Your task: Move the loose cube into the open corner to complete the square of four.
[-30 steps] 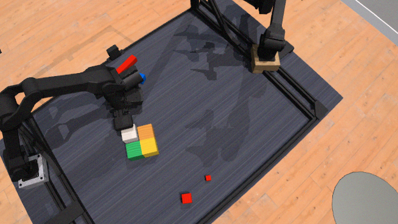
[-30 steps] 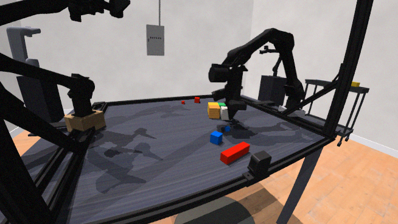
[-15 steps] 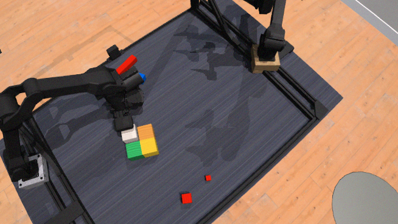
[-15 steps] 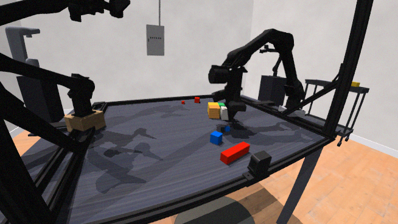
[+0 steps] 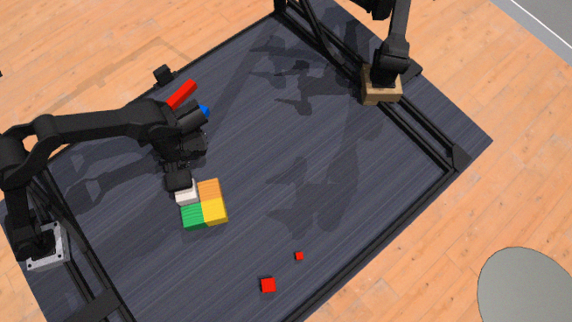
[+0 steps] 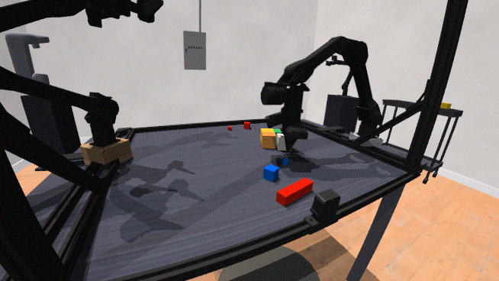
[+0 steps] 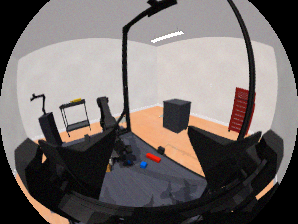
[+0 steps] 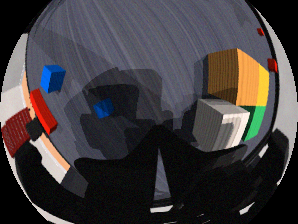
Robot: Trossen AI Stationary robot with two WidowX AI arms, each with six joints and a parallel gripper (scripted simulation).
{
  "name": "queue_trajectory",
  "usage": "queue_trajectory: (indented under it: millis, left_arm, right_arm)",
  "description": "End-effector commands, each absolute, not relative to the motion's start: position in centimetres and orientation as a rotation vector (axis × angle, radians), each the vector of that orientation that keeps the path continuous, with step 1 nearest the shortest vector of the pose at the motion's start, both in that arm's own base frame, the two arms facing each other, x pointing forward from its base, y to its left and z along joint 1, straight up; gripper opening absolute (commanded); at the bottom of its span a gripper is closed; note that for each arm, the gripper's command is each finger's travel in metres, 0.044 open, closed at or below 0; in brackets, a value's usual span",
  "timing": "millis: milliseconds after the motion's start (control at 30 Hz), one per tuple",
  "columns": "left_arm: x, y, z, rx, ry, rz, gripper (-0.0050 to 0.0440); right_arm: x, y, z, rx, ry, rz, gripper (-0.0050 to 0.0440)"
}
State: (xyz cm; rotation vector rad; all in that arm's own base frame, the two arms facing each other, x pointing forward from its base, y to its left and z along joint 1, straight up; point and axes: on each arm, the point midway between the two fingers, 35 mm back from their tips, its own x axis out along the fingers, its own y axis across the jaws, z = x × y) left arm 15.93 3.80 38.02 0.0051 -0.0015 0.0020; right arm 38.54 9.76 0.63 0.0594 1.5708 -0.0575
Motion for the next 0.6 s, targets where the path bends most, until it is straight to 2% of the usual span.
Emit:
queue_trajectory:
  millis: [0,567]
  left_arm:
    - [15.92,3.77,38.02,-0.001,-0.001,0.000,0.0400]
    - [15.92,3.77,38.02,-0.001,-0.001,0.000,0.0400]
  right_arm:
    - [38.49,9.43,0.65,0.058,1.570,-0.058,0.0000]
    - [38.42,8.53,0.65,0.058,1.570,-0.058,0.0000]
